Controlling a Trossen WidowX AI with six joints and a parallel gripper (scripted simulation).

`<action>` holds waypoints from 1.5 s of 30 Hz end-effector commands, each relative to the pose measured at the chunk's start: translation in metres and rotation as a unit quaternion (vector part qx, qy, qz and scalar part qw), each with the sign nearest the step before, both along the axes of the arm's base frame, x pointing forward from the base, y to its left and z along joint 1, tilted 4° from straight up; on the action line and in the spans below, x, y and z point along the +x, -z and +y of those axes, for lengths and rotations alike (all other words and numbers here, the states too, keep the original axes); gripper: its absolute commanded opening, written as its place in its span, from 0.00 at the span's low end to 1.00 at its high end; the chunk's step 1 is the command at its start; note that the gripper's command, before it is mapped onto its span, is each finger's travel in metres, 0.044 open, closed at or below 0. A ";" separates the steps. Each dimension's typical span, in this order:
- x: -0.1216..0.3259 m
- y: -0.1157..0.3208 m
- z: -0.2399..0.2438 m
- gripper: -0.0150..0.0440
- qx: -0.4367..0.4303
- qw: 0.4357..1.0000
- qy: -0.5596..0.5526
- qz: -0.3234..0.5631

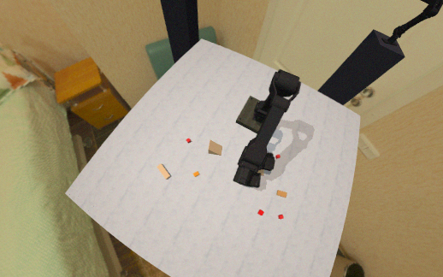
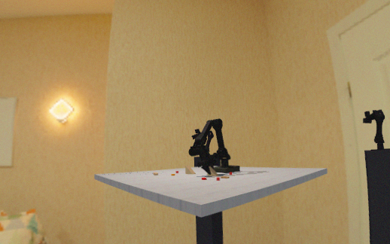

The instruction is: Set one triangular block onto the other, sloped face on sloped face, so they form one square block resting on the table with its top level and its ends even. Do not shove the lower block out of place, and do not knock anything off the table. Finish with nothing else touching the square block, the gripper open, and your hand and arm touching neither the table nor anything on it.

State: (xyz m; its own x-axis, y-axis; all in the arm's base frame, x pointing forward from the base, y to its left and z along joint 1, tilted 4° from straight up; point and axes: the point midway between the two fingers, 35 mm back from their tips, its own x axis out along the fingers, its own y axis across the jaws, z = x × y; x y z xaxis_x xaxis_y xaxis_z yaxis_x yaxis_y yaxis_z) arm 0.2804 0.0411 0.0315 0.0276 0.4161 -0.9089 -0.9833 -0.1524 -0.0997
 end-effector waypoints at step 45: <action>-0.014 -0.027 0.068 0.25 -0.503 0.859 0.050 -0.075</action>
State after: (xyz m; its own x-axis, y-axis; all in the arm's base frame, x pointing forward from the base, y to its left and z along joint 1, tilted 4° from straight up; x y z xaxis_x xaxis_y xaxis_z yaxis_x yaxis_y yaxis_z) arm 0.2667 0.1048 0.0592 0.1588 -0.5409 -0.8260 -0.9846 -0.1481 -0.0924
